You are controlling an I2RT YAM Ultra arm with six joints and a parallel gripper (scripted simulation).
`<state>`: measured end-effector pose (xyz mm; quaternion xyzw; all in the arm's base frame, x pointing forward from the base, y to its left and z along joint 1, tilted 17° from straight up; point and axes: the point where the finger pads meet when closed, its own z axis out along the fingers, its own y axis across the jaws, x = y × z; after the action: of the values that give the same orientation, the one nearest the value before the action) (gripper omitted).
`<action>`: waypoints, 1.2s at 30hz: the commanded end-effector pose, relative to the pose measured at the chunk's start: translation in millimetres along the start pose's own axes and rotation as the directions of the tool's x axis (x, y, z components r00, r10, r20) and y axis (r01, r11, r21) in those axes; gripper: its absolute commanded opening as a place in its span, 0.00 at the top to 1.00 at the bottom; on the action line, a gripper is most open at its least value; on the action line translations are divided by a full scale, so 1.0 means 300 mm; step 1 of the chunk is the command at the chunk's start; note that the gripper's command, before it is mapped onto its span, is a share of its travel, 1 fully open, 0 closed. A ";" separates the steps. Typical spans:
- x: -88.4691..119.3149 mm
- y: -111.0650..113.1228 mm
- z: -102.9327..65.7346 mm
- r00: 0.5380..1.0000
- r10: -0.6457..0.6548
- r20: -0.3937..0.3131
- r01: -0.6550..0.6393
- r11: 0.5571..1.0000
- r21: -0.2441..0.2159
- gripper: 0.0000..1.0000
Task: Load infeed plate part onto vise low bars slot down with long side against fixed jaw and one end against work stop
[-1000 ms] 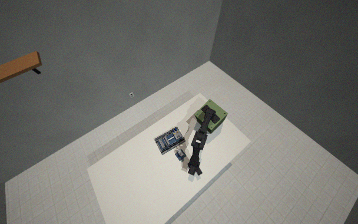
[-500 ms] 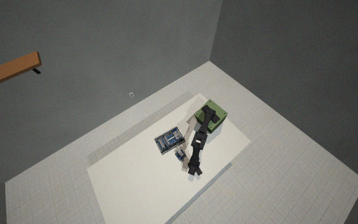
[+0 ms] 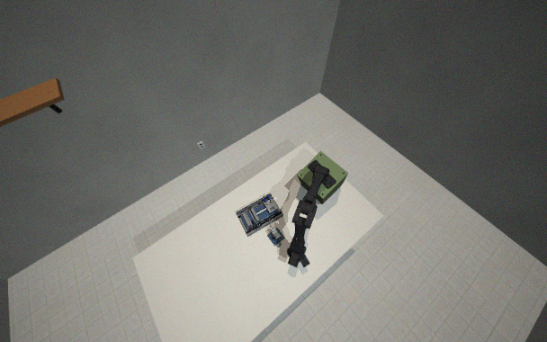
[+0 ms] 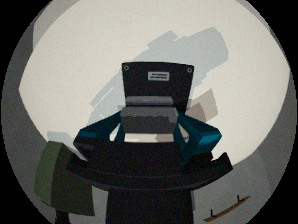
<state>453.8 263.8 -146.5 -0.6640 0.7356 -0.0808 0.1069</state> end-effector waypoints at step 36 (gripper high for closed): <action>-0.029 -0.019 -0.471 1.000 0.003 0.025 -0.003 0.999 0.032 1.00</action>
<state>429.1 260.6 -45.4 -0.6607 0.7375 -0.0852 0.1112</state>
